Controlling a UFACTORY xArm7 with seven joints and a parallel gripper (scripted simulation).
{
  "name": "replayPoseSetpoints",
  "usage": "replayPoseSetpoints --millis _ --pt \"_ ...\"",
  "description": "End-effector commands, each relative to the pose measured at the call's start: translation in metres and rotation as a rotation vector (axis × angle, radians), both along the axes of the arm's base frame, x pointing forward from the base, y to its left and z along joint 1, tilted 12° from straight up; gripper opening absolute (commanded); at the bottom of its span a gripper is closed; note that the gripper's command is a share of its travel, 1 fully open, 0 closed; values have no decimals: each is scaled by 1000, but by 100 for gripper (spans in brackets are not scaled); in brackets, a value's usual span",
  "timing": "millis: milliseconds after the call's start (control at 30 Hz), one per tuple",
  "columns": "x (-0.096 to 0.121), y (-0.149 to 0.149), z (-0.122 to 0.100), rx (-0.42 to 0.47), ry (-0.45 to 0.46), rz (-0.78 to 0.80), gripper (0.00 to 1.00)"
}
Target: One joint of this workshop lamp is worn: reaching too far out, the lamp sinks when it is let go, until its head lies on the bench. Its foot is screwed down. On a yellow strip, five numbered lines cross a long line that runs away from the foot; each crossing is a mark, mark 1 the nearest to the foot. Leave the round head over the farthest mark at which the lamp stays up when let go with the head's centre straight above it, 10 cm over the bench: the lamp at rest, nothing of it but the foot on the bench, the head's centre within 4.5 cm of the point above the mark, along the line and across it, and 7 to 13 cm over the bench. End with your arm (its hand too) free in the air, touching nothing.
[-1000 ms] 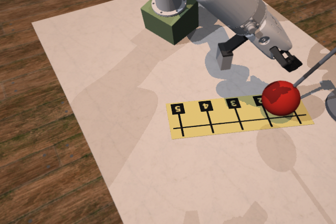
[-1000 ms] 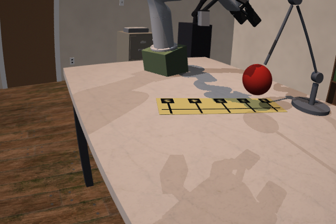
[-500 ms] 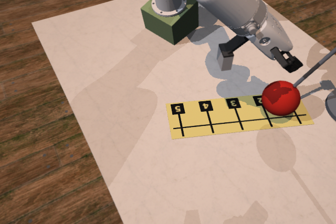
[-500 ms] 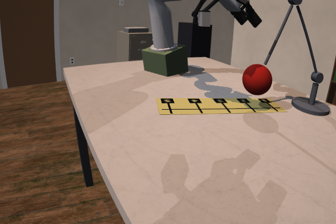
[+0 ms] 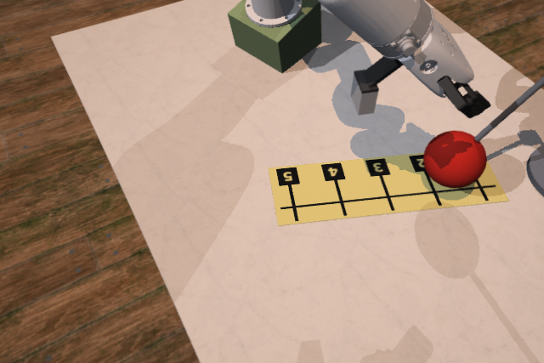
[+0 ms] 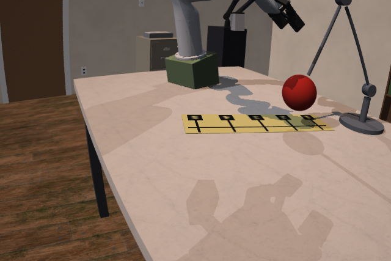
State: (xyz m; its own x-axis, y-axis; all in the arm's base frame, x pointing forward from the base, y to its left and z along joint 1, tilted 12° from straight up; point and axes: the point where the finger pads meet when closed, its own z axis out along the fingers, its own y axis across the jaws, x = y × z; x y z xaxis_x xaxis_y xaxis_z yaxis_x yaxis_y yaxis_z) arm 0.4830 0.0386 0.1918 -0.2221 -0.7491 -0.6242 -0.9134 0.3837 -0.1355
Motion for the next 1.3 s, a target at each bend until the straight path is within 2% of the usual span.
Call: replayPoseSetpoints --millis 0,467,967,1033,1267 --pt "1 0 2 -1 -4 1 100" --pt "1 0 2 -1 -4 1 100" --pt "5 21 12 -159 64 -27 100" --pt "5 21 12 -159 64 -27 100" --pt "10 28 -5 -155 61 -26 100"
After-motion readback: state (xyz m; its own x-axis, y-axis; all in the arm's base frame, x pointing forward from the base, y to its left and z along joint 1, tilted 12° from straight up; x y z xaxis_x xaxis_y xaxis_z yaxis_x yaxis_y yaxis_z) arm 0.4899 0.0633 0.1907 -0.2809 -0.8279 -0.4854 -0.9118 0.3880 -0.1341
